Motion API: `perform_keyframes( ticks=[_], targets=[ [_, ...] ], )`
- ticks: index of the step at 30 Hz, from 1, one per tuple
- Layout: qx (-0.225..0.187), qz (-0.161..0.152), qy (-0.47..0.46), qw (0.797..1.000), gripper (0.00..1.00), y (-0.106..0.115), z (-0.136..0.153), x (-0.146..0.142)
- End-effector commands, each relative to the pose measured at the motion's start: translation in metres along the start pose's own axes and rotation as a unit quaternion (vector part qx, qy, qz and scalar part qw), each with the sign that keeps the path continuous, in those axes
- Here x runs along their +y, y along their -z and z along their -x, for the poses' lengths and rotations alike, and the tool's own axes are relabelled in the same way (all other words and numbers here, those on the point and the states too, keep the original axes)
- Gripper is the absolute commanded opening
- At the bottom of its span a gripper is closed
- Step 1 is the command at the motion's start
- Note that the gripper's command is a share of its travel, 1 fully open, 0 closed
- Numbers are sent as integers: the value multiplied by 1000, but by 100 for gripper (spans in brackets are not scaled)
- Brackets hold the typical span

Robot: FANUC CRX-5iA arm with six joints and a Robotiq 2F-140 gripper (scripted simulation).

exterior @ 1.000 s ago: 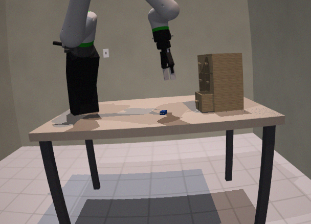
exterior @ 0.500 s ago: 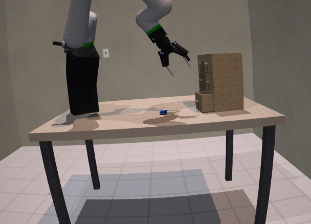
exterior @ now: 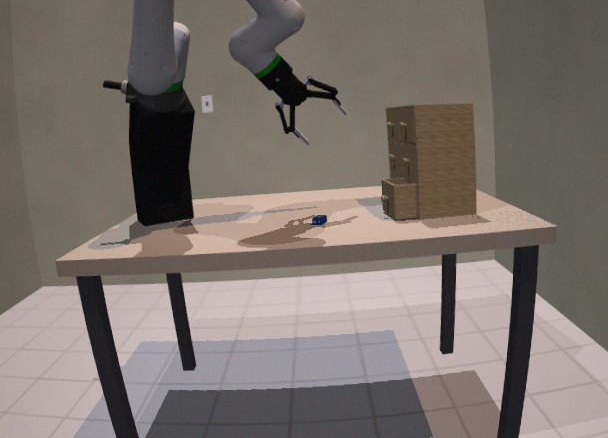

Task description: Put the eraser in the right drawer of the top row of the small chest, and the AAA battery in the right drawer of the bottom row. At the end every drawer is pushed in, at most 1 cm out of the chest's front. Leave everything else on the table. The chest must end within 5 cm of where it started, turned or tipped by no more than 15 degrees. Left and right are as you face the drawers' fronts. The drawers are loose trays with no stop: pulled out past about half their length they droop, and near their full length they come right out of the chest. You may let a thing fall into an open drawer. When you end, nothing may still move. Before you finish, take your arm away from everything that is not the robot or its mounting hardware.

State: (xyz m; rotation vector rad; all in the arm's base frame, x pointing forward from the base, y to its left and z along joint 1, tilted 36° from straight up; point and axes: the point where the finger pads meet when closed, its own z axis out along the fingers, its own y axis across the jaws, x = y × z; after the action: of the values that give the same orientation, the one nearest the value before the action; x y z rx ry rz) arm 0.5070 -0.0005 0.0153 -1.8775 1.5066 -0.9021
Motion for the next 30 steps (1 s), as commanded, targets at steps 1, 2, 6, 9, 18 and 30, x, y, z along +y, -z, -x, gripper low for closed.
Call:
perform_keyframes(
  ticks=[1, 2, 6, 9, 18, 30],
  targets=[
    [-64, 52, 112, 990, 100, 32, 3, 49],
    [-74, 57, 133, 987, 100, 32, 3, 49],
    [-95, 82, 211, 969, 100, 50, -12, 73],
    [-101, 92, 248, 959, 100, 58, -22, 82],
    [-109, 133, 407, 897, 100, 99, -91, 89],
    [-106, 192, 566, 795, 100, 123, -137, 57]
  ],
)
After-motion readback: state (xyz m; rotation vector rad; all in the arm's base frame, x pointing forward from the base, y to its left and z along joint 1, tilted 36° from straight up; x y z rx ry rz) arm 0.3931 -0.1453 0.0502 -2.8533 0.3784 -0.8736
